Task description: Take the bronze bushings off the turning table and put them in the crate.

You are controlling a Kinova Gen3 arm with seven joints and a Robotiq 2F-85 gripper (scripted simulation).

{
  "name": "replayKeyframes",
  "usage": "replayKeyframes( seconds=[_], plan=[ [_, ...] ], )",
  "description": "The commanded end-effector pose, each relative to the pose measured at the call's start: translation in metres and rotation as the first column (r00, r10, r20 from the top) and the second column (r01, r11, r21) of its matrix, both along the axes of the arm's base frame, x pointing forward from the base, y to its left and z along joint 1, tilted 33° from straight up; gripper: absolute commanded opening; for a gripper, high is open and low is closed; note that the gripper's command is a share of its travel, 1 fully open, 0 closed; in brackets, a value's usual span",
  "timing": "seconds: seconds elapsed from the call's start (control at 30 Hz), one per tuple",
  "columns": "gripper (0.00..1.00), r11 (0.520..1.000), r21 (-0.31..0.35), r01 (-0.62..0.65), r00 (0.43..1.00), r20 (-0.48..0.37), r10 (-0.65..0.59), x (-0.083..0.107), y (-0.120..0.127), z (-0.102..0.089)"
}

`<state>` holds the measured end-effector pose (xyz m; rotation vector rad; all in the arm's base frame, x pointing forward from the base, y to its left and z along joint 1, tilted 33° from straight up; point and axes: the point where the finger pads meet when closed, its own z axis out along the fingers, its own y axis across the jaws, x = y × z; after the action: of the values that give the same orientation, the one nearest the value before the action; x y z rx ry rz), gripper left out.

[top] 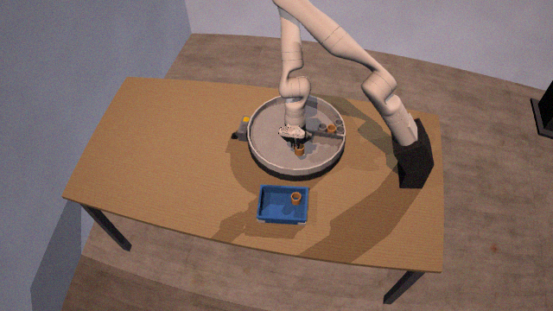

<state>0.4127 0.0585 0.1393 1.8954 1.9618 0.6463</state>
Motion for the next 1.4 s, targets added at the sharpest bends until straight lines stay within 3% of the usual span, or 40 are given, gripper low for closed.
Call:
replayKeyframes(
  seconds=[0.0,0.03,0.2,0.6,0.77,1.17,1.33,1.37],
  plan=[
    [0.00,1.000,0.000,-0.004,1.000,0.000,0.004,0.000,0.002,0.000],
    [0.00,1.000,0.000,-0.004,1.000,0.000,0.004,0.000,0.002,0.000],
    [0.00,1.000,0.000,-0.002,1.000,0.001,0.002,0.017,0.054,0.017],
    [0.00,1.000,0.000,-0.002,1.000,0.001,0.002,0.017,0.054,0.017],
    [0.00,1.000,-0.001,0.000,1.000,0.001,0.000,0.035,0.107,0.034],
    [0.00,1.000,-0.001,0.000,1.000,0.001,0.000,0.035,0.107,0.034],
    [0.00,1.000,-0.001,0.003,1.000,0.002,-0.003,0.052,0.160,0.051],
    [0.00,1.000,-0.001,0.003,1.000,0.002,-0.003,0.052,0.160,0.051]
  ],
)
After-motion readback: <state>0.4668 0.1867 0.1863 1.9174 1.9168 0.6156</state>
